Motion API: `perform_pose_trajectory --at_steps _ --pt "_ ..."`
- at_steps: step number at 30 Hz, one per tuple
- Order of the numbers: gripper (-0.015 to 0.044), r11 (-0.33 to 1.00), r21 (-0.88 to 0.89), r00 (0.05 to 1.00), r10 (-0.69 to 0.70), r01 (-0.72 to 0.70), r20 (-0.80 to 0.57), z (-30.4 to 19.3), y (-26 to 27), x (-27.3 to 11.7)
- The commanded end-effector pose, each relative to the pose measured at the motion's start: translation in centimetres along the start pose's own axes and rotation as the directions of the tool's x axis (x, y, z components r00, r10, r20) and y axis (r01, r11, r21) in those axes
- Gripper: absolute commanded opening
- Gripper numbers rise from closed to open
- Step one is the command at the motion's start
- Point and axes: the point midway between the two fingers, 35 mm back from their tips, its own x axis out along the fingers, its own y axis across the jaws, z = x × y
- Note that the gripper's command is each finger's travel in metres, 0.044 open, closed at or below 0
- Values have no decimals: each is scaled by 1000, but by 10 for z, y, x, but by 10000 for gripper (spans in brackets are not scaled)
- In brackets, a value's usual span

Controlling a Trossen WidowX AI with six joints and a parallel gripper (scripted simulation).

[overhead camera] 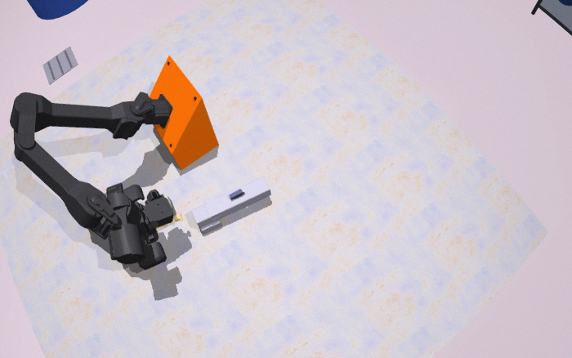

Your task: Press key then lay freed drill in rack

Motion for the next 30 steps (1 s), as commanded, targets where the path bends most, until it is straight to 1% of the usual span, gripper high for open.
perform_pose_trajectory --at_steps 1,11,30 --pt "0 1000 4 1000 -3 3 -2 -1 -1 -3" --pt "0 1000 4 1000 -3 3 -2 -1 0 -6" --pt "0 1000 3 1000 -2 2 -2 -10 37 -5"
